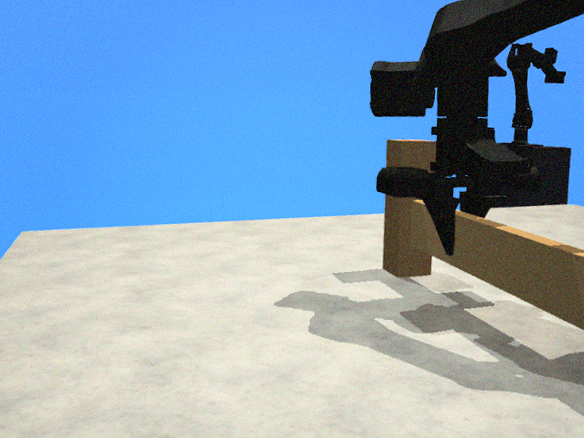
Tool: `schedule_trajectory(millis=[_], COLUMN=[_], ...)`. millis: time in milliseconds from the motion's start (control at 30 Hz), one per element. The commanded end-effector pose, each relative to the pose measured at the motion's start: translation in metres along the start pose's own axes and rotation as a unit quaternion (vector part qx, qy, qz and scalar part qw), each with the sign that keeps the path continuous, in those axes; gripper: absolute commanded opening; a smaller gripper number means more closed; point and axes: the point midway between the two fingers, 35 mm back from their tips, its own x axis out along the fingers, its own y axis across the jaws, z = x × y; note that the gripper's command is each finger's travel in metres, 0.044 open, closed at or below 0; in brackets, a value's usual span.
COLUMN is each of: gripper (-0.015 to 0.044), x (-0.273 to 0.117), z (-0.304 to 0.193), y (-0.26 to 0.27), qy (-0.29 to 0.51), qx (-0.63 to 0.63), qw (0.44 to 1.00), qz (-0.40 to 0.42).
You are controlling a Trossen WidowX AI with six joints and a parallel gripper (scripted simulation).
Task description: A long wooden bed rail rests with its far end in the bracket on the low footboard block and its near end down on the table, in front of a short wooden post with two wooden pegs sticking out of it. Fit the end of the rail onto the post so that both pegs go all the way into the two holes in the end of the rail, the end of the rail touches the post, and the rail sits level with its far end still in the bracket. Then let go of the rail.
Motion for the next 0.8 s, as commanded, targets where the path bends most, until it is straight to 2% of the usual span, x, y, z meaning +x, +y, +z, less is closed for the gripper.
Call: schedule_trajectory(millis=[0, 100, 667, 767], gripper=[0.0, 0.0, 0.044, 0.044], x=[-0.0026, -0.0024, 0.0, 0.0], z=[-0.0039, -0.004, -0.0001, -0.0001], y=[-0.0011, -0.0011, 0.0, 0.0], qy=[0.003, 0.003, -0.001, -0.001], qx=[-0.001, -0.001, 0.0, 0.0], qw=[1.0, 1.0, 1.0, 1.0], qz=[-0.005, -0.005, 0.0, 0.0])
